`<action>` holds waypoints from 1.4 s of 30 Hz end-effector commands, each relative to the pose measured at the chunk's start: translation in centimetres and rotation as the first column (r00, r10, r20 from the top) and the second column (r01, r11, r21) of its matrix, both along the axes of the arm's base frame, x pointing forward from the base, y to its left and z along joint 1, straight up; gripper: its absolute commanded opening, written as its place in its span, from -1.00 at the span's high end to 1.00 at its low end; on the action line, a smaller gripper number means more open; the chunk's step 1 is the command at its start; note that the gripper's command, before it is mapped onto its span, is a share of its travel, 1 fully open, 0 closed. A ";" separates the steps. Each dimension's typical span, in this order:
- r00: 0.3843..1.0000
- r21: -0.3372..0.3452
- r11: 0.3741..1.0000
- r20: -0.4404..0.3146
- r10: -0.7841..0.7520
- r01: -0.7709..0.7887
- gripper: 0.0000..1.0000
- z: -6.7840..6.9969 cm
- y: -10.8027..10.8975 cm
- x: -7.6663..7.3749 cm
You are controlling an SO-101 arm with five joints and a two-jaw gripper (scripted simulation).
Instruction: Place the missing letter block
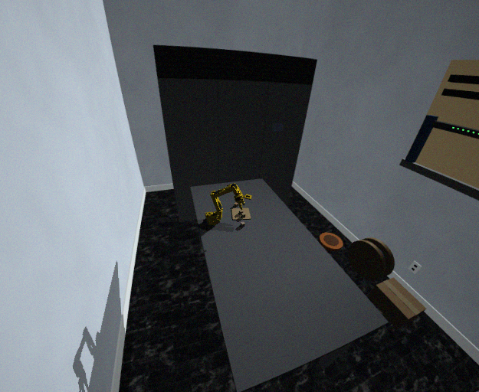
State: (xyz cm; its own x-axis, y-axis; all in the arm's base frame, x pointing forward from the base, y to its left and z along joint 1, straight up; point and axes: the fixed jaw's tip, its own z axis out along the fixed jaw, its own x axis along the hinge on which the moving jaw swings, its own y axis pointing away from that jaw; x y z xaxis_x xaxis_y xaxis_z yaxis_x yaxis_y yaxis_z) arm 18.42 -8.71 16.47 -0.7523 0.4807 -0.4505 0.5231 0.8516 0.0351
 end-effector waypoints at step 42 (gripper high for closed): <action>0.538 -0.253 0.492 -0.166 0.826 -0.833 0.36 0.4 8.6 2.8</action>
State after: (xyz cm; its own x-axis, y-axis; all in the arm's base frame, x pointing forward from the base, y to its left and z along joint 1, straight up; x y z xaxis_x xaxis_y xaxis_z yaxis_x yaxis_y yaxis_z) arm 20.84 -1.46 16.08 -0.8348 -0.3687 -0.4088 -0.3082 0.9283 -0.2080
